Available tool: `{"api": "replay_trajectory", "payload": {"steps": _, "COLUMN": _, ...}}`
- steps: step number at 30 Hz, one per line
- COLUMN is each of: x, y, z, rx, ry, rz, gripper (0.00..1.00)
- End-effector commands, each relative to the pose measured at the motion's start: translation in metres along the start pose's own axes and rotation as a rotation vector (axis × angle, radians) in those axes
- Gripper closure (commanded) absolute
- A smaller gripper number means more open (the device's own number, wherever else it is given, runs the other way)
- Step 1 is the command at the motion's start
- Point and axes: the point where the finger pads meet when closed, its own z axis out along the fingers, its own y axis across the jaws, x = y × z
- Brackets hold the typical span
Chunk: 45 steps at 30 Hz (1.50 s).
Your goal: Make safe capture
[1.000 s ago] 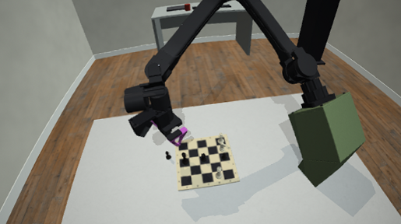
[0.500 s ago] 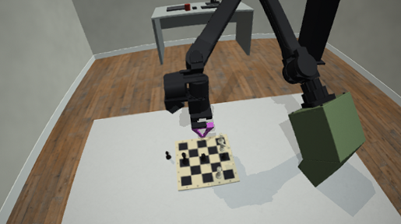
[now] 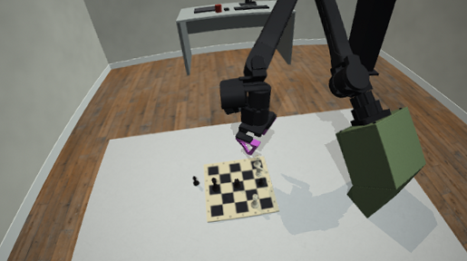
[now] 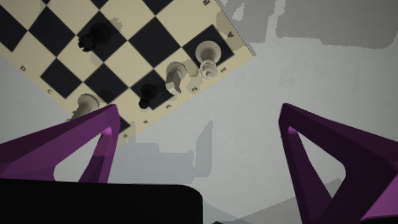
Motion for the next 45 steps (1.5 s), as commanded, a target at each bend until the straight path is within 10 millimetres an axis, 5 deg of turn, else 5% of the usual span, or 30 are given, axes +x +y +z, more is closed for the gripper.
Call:
{"api": "replay_trajectory", "payload": {"steps": 1, "x": -0.0083, "y": -0.0023, "z": -0.0004, "rx": 0.017, "ry": -0.001, "rz": 0.281, "gripper": 0.00}}
{"api": "replay_trajectory", "payload": {"steps": 2, "x": -0.0083, "y": -0.0023, "z": -0.0004, "rx": 0.019, "ry": 0.001, "rz": 0.321, "gripper": 0.00}}
{"api": "replay_trajectory", "payload": {"steps": 3, "x": -0.0083, "y": -0.0023, "z": -0.0004, "rx": 0.021, "ry": 0.001, "rz": 0.362, "gripper": 0.59}}
{"api": "replay_trajectory", "payload": {"steps": 8, "x": -0.0083, "y": -0.0023, "z": -0.0004, "rx": 0.039, "ry": 0.003, "rz": 0.571, "gripper": 0.59}}
{"api": "replay_trajectory", "payload": {"steps": 45, "x": -0.0103, "y": -0.0031, "z": 0.0004, "rx": 0.028, "ry": -0.003, "rz": 0.579, "gripper": 0.59}}
